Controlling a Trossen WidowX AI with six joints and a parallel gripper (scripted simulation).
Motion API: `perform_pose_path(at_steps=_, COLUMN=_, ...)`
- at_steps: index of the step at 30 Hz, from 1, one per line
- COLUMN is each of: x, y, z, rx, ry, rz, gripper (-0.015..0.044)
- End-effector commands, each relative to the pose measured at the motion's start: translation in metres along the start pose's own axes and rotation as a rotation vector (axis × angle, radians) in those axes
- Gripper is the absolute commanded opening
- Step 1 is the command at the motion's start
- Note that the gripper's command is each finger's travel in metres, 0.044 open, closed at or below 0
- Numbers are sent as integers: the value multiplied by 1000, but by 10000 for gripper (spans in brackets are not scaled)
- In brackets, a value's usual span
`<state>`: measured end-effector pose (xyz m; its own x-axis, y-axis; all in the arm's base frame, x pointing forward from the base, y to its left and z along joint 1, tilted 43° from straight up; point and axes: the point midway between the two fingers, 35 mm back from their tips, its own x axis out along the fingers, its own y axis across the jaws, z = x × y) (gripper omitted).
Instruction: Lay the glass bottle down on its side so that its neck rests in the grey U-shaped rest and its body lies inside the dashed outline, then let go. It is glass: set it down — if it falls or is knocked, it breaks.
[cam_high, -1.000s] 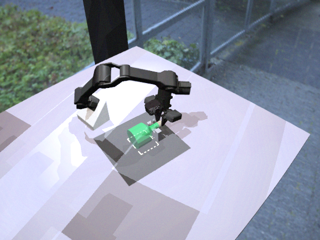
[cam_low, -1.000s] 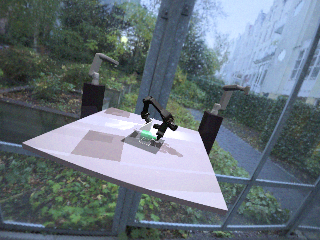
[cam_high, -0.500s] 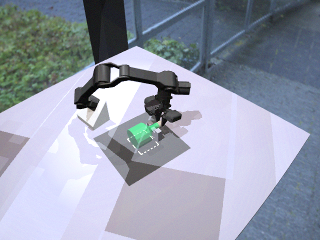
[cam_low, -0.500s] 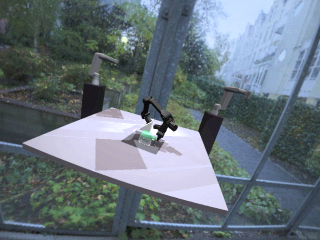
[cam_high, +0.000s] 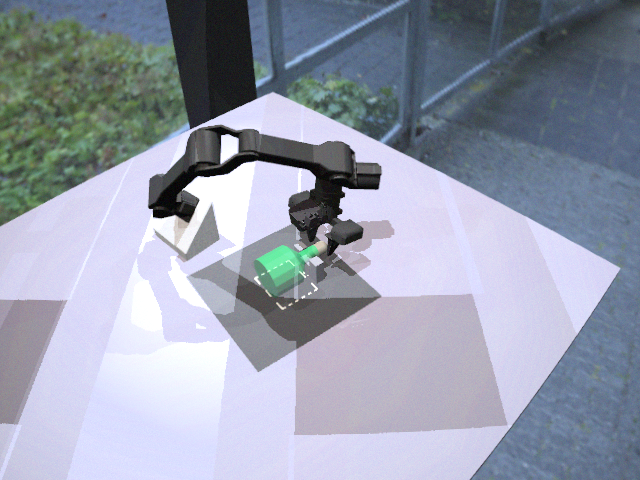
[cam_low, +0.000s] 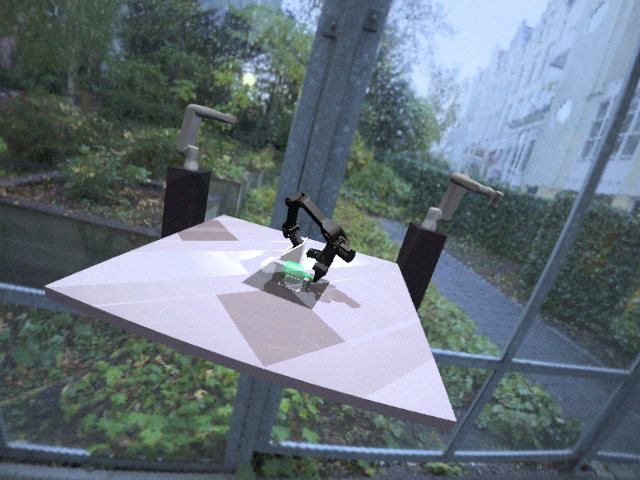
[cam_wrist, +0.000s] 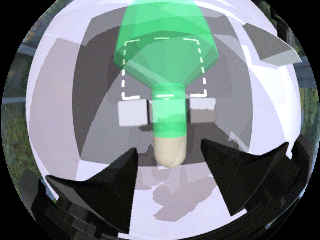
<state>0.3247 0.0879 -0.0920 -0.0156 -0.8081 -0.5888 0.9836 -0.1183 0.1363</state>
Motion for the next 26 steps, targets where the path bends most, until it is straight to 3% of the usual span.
perform_pose_path(at_steps=1, x=0, y=0, z=0, rx=0, ry=-1, rz=-1, gripper=378)
perform_pose_path(at_steps=4, x=-2, y=0, z=1, rx=2, ry=6, rz=-2, gripper=440)
perform_pose_path(at_steps=11, x=-56, y=3, z=18, rx=57, ry=192, rz=-39, gripper=440)
perform_pose_path(at_steps=26, x=-69, y=3, z=17, rx=59, ry=201, rz=-41, gripper=440)
